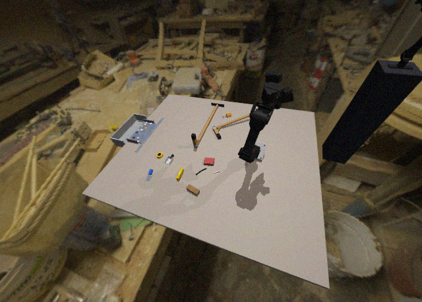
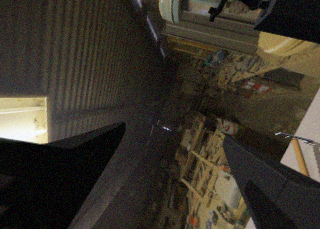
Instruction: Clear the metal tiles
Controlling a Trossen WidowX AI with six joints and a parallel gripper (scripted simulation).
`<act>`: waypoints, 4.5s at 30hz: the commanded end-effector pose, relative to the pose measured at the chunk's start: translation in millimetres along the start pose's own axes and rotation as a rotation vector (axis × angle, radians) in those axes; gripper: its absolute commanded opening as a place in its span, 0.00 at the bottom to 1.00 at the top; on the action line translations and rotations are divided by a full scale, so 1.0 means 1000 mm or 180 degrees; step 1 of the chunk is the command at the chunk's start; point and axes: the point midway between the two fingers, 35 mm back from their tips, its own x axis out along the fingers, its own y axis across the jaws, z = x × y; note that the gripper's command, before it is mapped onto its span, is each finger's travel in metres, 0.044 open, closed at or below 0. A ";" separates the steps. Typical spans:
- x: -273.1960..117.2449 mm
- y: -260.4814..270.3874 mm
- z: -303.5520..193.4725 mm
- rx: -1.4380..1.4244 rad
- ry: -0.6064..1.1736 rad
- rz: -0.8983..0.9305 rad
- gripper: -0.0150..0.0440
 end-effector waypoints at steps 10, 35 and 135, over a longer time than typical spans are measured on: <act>0.056 -0.019 -0.063 -0.1183 0.0793 -0.0109 1.00; 0.115 -0.077 -0.176 -0.3104 0.2215 0.0295 1.00; 0.072 -0.034 -0.077 -0.1571 0.1064 -0.0093 1.00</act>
